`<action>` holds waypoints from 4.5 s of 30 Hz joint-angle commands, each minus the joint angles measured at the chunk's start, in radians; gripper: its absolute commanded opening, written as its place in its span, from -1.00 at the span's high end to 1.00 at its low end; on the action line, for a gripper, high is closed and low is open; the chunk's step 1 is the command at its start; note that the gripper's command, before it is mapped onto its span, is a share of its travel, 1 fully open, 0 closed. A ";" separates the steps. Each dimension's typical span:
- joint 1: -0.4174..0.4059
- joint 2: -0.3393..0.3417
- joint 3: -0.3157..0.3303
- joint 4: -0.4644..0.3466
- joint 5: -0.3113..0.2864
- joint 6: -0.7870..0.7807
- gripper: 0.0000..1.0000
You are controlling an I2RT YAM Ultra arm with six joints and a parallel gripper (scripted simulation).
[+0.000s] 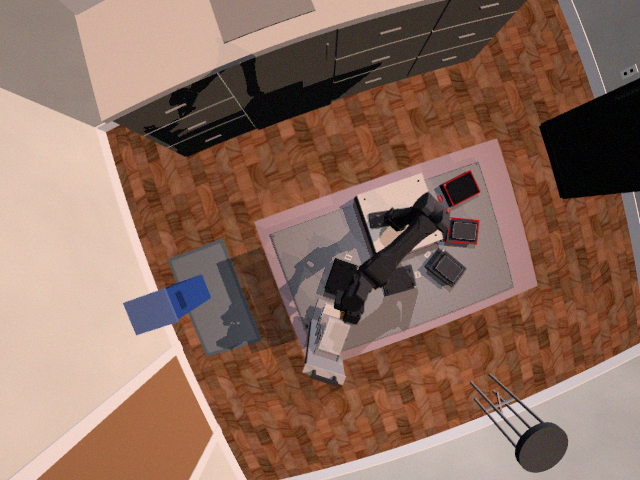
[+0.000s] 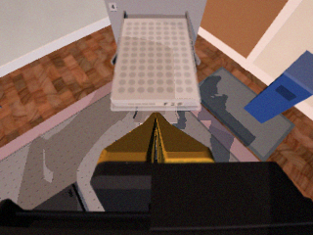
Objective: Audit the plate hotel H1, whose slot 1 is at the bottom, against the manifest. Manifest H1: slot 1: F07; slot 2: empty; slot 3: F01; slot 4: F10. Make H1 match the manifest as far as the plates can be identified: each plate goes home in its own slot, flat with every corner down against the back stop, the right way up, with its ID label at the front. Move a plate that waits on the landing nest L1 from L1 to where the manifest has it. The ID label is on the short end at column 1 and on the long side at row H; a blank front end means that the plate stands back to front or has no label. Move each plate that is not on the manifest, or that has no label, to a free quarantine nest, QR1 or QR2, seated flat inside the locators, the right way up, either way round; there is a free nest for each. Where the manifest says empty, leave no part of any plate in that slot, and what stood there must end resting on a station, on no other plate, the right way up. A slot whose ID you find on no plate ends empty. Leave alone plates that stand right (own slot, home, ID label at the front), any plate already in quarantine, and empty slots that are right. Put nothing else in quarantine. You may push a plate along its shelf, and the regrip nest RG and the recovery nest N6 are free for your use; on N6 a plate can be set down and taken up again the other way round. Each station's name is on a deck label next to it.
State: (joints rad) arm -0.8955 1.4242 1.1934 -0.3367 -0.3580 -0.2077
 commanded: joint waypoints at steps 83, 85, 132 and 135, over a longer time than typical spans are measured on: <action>0.054 0.154 0.152 0.028 0.046 0.034 1.00; 0.054 0.154 0.153 0.028 0.046 0.034 1.00; 0.016 0.038 0.046 0.011 0.014 0.013 1.00; 0.014 0.033 0.041 0.010 0.012 0.012 1.00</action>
State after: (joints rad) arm -0.8795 1.4696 1.2331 -0.3202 -0.3374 -0.1898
